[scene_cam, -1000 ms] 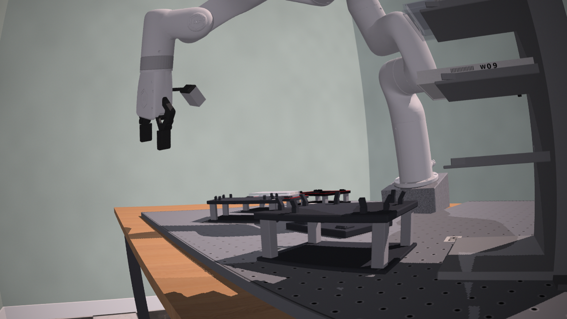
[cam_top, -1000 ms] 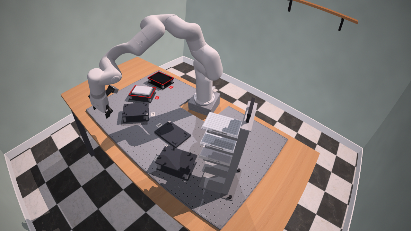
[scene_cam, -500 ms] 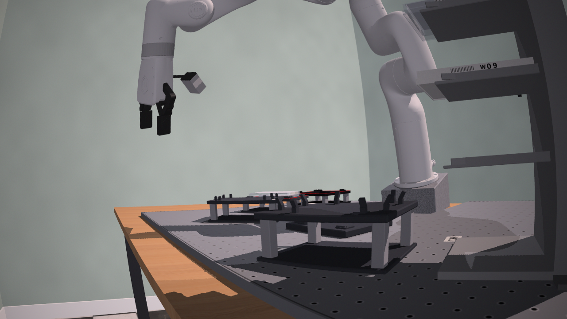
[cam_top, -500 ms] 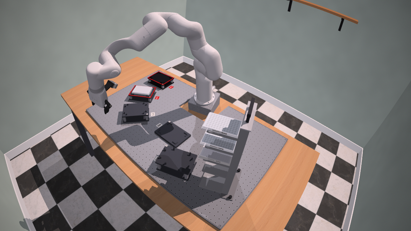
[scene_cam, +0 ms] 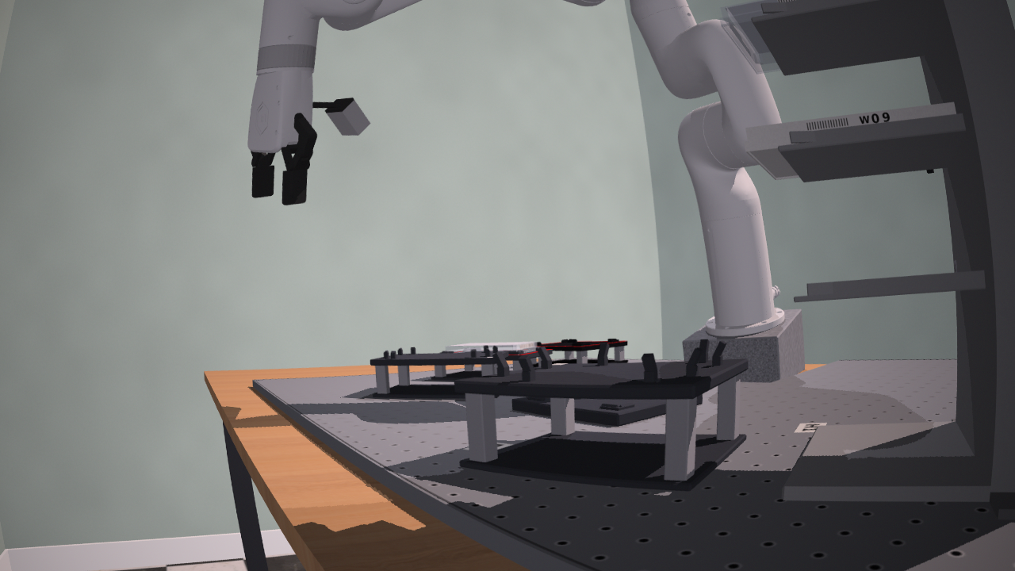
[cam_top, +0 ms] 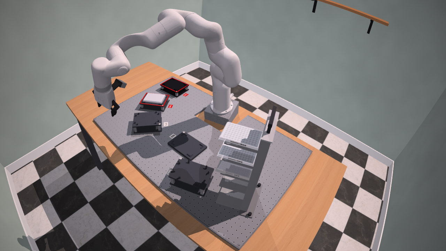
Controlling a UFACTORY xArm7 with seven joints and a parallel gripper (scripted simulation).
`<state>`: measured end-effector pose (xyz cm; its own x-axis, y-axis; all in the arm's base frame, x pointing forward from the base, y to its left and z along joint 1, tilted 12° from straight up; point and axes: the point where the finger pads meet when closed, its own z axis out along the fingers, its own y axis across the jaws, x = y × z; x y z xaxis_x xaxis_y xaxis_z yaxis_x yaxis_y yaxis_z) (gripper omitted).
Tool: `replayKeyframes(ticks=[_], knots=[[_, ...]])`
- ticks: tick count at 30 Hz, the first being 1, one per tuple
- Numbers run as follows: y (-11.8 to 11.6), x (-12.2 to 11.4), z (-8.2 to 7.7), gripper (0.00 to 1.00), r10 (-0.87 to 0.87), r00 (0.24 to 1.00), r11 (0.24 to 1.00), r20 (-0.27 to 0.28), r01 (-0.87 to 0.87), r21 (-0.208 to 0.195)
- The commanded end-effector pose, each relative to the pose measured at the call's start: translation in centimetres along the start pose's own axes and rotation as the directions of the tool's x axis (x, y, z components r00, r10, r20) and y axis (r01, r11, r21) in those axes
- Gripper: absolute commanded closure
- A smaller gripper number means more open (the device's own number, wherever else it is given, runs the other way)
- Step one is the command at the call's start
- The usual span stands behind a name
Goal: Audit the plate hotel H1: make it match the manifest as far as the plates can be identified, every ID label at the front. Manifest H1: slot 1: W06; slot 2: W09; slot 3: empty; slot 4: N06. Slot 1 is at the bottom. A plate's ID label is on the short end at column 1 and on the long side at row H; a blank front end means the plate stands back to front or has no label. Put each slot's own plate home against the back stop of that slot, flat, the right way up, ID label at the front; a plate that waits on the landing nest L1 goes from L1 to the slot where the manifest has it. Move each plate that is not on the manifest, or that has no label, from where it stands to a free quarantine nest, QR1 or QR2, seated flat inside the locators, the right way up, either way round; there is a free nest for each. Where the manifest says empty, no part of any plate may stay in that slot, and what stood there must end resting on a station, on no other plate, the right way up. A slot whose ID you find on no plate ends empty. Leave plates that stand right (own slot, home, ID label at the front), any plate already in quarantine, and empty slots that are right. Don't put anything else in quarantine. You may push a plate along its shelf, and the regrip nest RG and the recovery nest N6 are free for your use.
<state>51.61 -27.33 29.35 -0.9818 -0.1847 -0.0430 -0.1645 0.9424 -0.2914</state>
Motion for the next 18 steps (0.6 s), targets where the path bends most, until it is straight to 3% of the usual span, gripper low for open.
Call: replayKeyframes(ticks=[1,18], knots=[[-0.6,0.2,-1.8,0.00,0.002,1.000,1.000,0.003,-0.002,0.002],[-2.0,1.1,-6.6,0.00,0.002,1.000,1.000,0.003,-0.002,0.002]])
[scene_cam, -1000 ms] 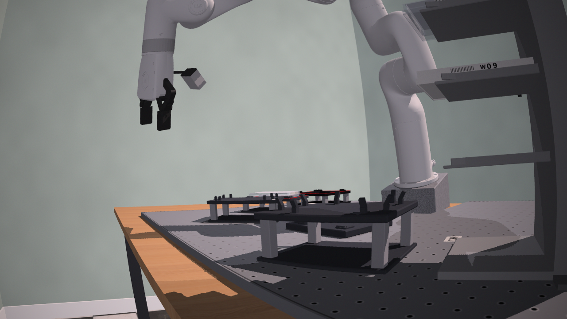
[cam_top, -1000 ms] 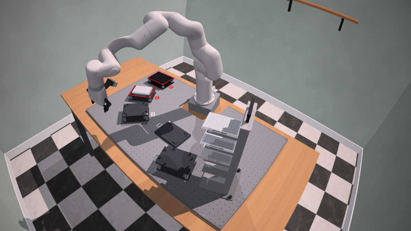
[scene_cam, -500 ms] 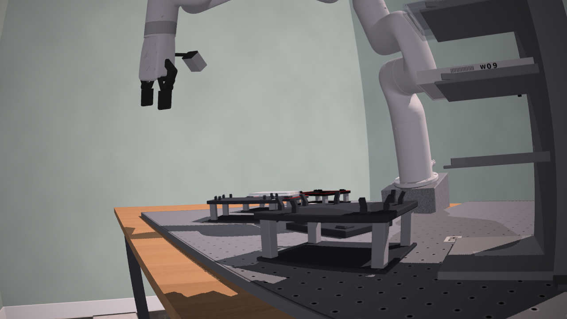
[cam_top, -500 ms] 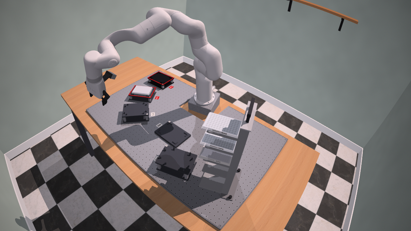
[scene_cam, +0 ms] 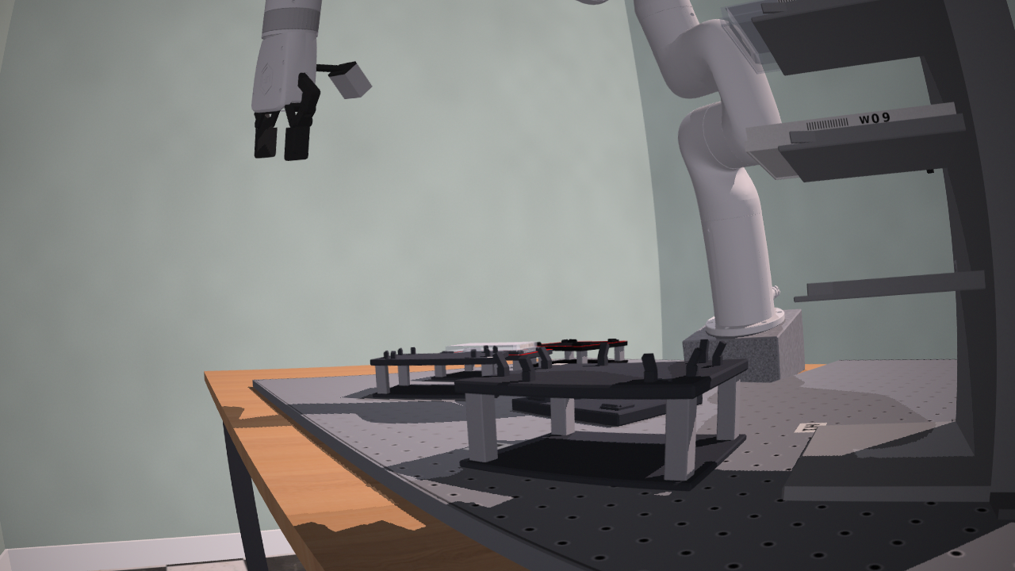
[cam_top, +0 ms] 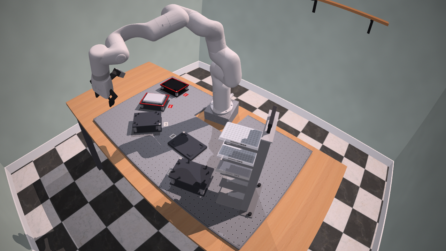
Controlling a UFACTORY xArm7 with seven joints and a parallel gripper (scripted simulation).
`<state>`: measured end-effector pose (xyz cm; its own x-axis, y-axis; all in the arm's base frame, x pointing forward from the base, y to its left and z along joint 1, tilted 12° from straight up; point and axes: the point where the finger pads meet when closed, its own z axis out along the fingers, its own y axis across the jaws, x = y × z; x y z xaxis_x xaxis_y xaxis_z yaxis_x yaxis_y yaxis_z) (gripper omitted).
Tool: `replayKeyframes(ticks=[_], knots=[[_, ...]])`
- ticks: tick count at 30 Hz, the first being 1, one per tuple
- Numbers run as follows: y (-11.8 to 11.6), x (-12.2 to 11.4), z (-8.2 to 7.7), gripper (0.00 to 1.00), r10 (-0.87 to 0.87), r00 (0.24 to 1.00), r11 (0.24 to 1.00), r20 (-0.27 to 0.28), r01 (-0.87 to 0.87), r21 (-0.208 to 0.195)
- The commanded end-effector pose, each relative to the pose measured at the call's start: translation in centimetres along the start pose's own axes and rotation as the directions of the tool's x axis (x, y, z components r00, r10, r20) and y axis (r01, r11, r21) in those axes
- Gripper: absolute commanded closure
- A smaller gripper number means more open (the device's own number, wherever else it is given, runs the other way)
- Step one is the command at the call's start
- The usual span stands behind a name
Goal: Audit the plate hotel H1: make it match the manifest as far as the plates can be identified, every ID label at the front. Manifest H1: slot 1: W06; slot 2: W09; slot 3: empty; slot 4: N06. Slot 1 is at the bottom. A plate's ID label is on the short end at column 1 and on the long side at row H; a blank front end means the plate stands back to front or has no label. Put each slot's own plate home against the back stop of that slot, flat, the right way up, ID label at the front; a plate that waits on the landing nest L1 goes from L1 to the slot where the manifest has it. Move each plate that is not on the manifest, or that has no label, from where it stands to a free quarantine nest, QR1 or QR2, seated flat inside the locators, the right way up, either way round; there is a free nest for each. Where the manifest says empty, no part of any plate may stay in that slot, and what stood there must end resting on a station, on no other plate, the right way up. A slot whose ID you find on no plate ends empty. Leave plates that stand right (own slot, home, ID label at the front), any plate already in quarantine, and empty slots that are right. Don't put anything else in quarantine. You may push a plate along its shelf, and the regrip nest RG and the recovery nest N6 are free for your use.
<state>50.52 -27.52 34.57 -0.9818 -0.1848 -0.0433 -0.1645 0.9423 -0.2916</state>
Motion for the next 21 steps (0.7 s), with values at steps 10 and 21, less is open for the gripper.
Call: replayKeyframes(ticks=[10,21], knots=[[-1.3,0.6,-4.0,0.00,0.001,1.000,1.000,0.003,-0.002,0.002],[-2.2,1.2,-7.2,0.00,0.001,1.000,1.000,0.003,-0.001,0.002]])
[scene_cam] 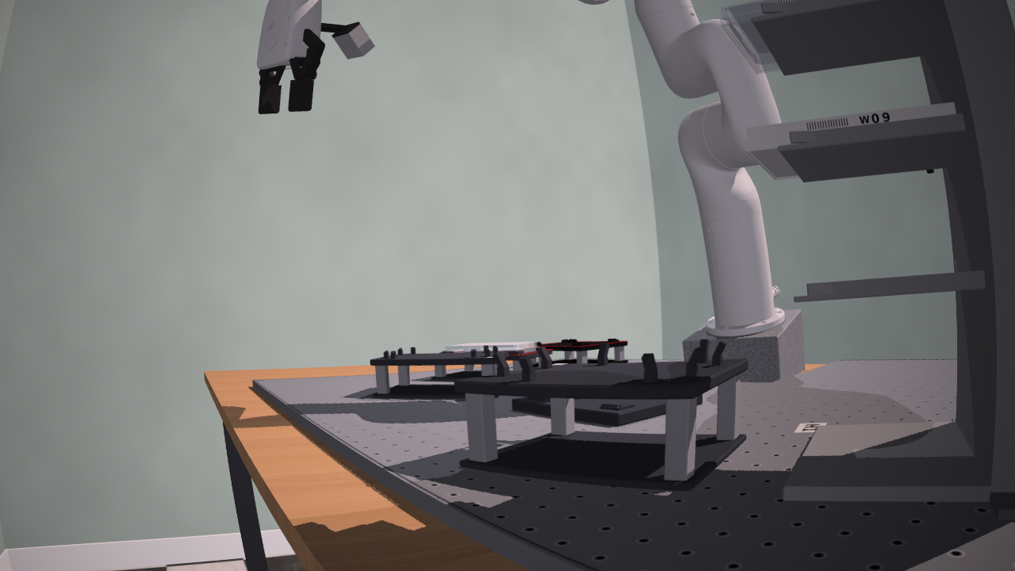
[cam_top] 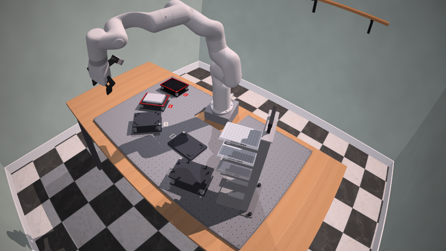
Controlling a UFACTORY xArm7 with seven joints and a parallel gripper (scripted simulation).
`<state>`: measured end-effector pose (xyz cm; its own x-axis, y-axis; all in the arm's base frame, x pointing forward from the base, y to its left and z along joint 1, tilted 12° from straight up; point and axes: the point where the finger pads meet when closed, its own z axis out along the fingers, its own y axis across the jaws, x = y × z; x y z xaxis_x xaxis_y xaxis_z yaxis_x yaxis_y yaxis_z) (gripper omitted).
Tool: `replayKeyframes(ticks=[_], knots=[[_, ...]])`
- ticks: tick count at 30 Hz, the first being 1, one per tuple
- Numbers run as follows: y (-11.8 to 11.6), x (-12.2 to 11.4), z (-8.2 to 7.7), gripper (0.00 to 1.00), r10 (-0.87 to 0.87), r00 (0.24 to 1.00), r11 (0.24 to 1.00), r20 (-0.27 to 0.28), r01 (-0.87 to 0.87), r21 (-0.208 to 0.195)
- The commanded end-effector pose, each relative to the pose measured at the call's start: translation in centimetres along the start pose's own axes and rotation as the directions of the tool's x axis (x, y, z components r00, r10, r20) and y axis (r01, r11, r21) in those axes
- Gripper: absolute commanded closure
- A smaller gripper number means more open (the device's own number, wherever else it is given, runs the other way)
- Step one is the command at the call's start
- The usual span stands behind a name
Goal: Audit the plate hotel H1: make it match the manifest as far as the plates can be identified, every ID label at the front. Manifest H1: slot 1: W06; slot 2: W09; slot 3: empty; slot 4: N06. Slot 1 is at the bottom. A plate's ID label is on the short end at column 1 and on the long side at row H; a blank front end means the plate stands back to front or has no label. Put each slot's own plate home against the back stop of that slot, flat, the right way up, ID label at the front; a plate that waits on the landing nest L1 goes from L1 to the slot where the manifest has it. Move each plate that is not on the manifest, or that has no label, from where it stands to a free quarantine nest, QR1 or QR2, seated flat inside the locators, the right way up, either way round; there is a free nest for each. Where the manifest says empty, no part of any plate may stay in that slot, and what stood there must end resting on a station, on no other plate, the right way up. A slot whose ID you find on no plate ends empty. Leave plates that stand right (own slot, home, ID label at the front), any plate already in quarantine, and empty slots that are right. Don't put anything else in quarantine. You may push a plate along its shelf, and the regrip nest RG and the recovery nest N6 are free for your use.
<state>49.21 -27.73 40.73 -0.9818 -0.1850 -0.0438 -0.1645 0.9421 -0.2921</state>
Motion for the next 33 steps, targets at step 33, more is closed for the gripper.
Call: replayKeyframes(ticks=[33], knots=[[-3.2,1.9,-10.7,0.00,0.001,1.000,1.000,0.002,-0.001,0.002]])
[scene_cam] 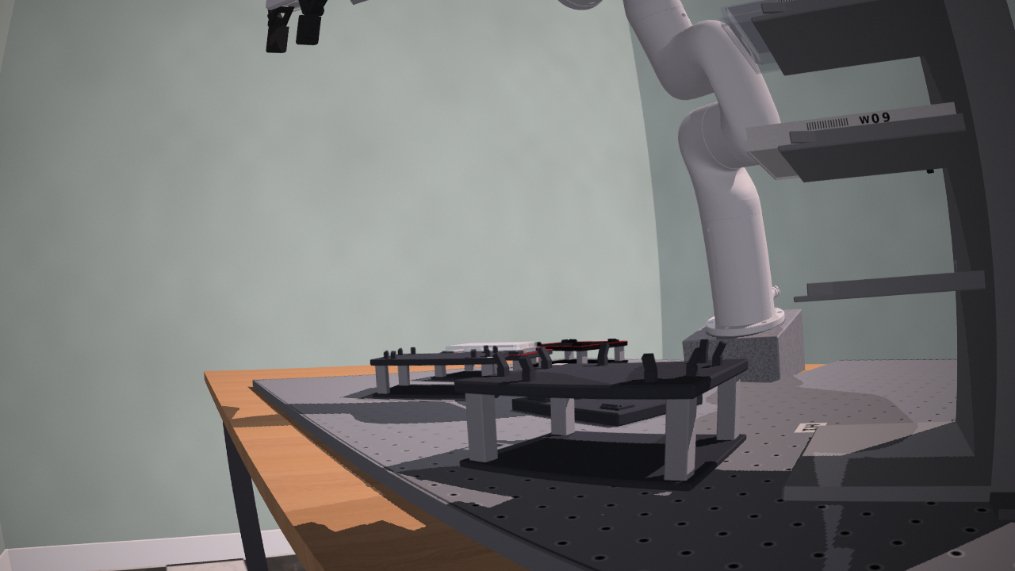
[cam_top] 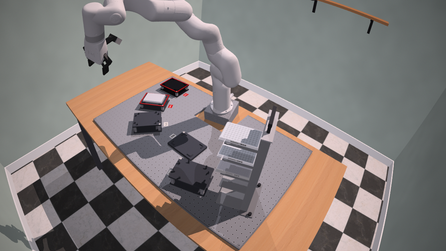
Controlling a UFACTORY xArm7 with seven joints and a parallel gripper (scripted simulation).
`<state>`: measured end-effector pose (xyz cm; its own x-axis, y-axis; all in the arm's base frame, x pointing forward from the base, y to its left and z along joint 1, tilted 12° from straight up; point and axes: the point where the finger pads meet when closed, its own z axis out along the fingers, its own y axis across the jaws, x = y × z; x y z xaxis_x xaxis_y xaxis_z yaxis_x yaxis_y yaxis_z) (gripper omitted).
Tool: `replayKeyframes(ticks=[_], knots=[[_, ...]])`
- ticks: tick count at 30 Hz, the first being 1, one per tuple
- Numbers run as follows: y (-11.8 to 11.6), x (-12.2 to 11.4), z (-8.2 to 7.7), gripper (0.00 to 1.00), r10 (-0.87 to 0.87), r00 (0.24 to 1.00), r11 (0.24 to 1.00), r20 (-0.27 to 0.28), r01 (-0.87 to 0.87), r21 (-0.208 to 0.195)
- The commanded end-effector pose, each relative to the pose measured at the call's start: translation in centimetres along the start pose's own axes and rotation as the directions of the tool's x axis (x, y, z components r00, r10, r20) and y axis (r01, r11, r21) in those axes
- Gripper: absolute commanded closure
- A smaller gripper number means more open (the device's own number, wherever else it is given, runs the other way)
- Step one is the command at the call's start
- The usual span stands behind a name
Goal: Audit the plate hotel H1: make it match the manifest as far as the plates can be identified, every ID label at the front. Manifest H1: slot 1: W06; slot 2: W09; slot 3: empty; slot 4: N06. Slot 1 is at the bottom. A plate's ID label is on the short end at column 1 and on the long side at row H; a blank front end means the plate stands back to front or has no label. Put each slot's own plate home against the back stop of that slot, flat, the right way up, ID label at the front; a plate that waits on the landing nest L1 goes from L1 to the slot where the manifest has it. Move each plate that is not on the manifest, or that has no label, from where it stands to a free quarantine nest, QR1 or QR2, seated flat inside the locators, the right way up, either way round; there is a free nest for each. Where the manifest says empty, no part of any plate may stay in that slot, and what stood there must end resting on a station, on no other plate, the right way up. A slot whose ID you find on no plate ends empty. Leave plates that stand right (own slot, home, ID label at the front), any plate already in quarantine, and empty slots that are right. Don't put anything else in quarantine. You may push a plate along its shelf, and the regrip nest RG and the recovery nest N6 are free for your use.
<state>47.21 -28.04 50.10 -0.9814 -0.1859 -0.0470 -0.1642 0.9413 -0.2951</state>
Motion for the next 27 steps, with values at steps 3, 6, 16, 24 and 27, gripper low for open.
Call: replayKeyframes(ticks=[3,6,16,24,27], knots=[[-0.6,0.3,-1.9,0.00,0.001,1.000,1.000,-0.001,-0.001,-0.001],[-0.9,0.5,-2.9,0.00,0.001,1.000,1.000,-0.001,-0.001,-0.001],[-1.3,0.8,-4.3,0.00,0.001,1.000,1.000,-0.001,-0.001,-0.001],[-1.3,0.8,-4.3,0.00,0.001,1.000,1.000,-0.001,-0.001,-0.001],[-1.3,0.8,-4.3,0.00,0.001,1.000,1.000,-0.001,-0.001,-0.001]])
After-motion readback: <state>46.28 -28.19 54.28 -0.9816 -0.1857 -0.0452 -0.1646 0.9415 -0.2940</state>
